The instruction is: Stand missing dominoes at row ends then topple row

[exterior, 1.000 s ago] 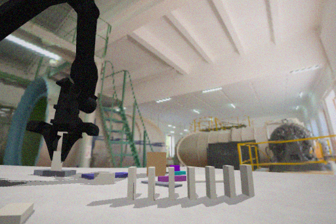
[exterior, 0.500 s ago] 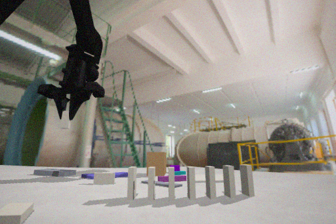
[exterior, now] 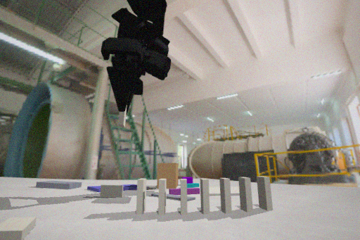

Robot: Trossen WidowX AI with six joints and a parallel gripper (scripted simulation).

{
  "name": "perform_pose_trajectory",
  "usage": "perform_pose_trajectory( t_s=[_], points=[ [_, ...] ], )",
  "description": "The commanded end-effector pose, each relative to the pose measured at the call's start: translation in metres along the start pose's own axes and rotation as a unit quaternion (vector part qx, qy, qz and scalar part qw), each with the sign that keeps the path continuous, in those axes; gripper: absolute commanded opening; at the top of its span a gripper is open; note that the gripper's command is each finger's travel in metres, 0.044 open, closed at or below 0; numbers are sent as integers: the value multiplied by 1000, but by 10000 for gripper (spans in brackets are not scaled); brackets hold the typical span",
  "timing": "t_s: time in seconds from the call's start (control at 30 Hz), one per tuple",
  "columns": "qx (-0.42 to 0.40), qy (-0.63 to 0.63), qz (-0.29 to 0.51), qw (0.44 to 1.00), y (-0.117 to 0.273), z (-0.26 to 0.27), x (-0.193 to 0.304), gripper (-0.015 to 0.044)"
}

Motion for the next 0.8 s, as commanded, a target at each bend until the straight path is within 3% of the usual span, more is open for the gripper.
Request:
perform_pose_trajectory(
  t_s=[0.0,0.23,0.77],
  points=[
    [6,-90,-5,996,-1,-24,-16,107],
    [6,-90,-4,996,-4,-24,-17,107],
    [2,-90,-4,996,-90,-21,-22,107]
  ],
)
Point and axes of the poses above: the point midway between the two fingers, 35 mm back from their tips, its own y axis back along the fingers, its own z axis across the jaws, x = y × z, the point moved 10 cm from there along y, back along the fingers, and after that the axes turned 13 degrees about -y, right-handed, at the moved point
